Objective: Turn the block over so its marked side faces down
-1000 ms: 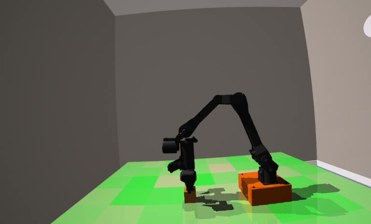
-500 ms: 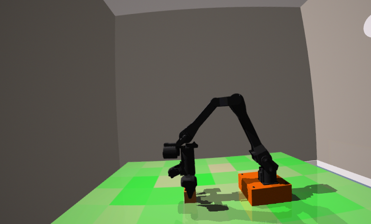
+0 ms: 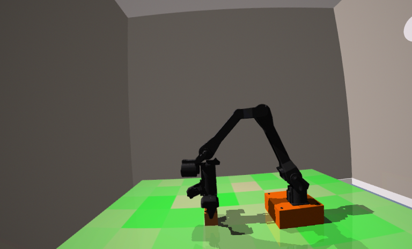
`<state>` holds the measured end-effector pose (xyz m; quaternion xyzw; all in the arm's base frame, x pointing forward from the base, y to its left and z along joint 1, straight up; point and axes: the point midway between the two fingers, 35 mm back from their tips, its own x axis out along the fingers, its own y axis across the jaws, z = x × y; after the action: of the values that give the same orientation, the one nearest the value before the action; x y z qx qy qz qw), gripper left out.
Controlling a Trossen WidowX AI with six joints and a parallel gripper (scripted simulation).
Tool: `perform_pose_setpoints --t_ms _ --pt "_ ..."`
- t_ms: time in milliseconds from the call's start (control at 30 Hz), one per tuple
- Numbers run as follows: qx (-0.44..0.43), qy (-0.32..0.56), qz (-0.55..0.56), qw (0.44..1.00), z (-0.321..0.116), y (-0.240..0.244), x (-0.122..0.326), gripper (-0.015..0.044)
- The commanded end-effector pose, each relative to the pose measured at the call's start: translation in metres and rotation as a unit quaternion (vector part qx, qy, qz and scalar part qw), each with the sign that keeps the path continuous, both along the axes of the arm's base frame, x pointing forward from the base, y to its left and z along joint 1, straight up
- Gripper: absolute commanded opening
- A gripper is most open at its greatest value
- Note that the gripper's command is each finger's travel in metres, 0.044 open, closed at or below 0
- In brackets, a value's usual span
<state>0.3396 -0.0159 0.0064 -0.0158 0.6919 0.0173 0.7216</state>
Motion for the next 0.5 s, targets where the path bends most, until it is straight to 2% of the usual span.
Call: perform_pose_setpoints --t_ms 0,300,433,467 --pt "-0.001 0.000 -0.002 1.000 0.000 -0.001 0.000 0.0163" --pt "-0.001 0.000 -0.002 1.000 0.000 -0.001 0.000 0.0103" --pt "-0.001 0.000 -0.002 1.000 0.018 -0.001 0.000 0.0000" --pt "-0.001 0.000 -0.002 1.000 0.025 -0.001 -0.001 0.0000"
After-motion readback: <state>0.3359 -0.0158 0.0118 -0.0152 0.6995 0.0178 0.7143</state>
